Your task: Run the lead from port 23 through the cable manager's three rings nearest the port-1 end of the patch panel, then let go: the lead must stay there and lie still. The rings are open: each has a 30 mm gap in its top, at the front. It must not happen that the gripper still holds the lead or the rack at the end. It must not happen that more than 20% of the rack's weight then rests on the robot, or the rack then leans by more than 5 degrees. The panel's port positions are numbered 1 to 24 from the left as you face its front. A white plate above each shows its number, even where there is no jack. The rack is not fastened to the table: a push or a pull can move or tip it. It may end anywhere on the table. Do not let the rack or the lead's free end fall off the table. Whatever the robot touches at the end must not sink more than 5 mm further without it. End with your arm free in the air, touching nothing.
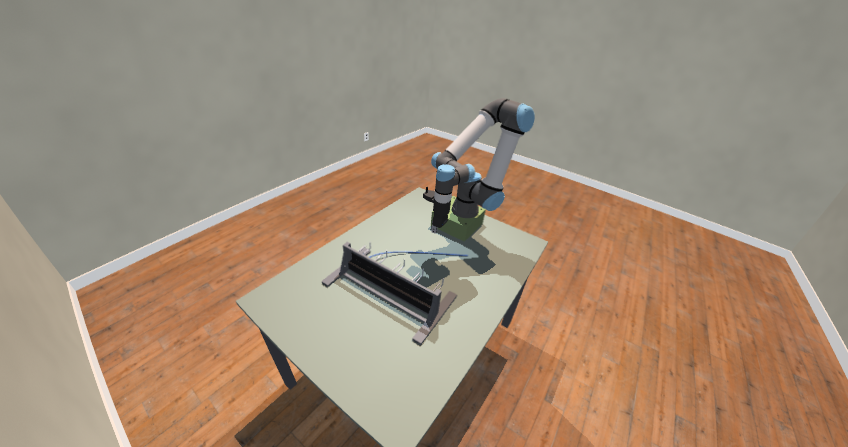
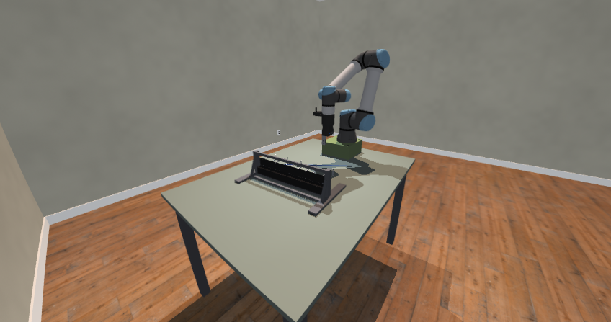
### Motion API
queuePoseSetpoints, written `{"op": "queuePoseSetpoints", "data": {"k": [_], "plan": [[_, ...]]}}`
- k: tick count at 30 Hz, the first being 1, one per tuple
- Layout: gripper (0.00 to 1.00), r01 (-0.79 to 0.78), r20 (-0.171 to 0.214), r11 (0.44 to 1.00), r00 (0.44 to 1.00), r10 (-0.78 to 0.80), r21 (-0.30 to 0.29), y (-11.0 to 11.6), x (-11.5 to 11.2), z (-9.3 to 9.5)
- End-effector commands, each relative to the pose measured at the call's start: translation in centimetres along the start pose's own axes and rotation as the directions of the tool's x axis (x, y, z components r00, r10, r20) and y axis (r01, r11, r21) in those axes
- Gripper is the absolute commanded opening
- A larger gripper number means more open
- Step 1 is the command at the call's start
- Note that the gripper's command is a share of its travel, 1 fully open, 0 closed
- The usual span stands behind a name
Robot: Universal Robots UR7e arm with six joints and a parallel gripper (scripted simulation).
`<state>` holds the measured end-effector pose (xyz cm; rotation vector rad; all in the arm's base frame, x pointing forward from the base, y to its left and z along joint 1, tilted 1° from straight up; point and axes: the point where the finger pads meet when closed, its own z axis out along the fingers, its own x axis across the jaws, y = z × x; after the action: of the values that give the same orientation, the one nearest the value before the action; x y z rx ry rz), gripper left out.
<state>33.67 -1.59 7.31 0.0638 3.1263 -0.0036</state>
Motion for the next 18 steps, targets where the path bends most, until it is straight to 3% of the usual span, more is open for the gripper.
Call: {"op": "queuePoseSetpoints", "data": {"k": [1,14,18], "plan": [[0.0,0.009,0.001,1.0,1.0,-0.009,0.0,0.0,0.0,0.0],[0.0,0.311,-0.001,0.95,0.95,-0.311,0.001,0.8,1.4,0.0],[0.0,0.451,-0.002,0.893,0.893,-0.451,0.001,1.2,2.1,0.0]]}}
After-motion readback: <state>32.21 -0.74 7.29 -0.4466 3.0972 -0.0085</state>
